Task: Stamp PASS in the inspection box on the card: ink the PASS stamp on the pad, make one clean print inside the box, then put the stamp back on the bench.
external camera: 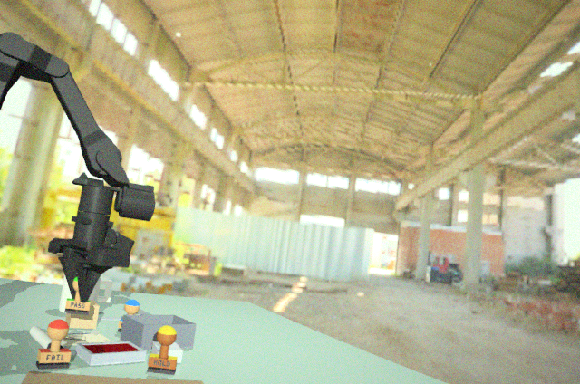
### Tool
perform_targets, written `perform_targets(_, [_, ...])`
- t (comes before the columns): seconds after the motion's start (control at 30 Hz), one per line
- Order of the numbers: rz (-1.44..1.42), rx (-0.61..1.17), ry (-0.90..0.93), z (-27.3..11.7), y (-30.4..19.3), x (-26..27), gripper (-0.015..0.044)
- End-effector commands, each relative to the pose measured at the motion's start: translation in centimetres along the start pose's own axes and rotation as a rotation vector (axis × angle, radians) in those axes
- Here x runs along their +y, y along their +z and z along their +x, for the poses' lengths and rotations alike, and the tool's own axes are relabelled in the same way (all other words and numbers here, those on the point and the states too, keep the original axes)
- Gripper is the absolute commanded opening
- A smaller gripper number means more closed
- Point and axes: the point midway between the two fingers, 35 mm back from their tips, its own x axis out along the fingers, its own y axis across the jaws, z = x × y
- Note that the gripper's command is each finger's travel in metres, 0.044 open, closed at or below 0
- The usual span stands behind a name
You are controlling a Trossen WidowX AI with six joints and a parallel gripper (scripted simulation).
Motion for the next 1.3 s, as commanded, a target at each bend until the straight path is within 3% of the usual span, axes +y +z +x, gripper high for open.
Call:
perform_targets(0.0, [-0.003,-0.001,-0.002,-0.7,0.0,0.0,0.0])
perform_targets(0.47, [-0.003,-0.001,-0.002,-2.6,0.2,0.1,0.0])
perform_targets(1.27, [-0.006,-0.01,0.002,-2.7,11.3,5.2,0.0])
